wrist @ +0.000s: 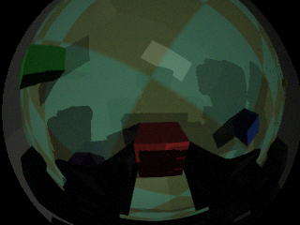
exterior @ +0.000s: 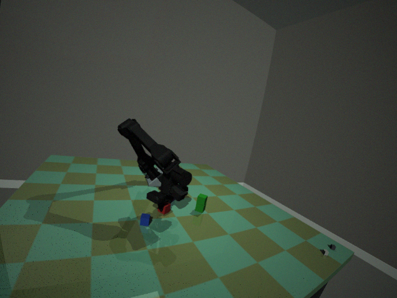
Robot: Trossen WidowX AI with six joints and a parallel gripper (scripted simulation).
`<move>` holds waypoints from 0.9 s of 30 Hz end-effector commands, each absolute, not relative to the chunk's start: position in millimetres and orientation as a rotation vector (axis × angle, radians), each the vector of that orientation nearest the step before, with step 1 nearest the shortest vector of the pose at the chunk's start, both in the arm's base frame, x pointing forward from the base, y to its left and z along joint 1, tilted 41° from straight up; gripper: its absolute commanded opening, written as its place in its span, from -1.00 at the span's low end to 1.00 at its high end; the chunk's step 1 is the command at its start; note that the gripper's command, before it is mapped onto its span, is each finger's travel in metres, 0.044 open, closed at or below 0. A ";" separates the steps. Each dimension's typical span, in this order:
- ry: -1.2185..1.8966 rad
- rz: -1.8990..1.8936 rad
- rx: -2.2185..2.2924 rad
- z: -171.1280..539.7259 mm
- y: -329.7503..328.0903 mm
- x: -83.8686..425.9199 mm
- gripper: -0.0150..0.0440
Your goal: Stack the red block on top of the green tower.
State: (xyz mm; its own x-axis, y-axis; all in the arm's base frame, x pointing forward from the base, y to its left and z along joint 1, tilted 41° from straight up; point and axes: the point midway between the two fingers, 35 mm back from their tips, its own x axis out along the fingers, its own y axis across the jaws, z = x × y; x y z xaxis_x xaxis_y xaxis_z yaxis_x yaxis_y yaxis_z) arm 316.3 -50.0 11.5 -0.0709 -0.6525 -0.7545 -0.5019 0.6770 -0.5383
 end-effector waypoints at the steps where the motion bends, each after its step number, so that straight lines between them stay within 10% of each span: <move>1: 1.718 -0.163 -0.935 17.9 -44.6 318.1 -0.47; 27: 1.719 -0.159 -0.932 99.1 26.8 325.6 -0.49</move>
State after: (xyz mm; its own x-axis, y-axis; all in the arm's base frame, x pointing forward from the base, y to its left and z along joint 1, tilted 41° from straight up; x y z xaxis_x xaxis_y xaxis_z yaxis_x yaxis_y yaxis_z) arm 325.0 24.5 96.2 -0.0646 -0.6520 -0.7554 -0.5059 0.6739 -0.5384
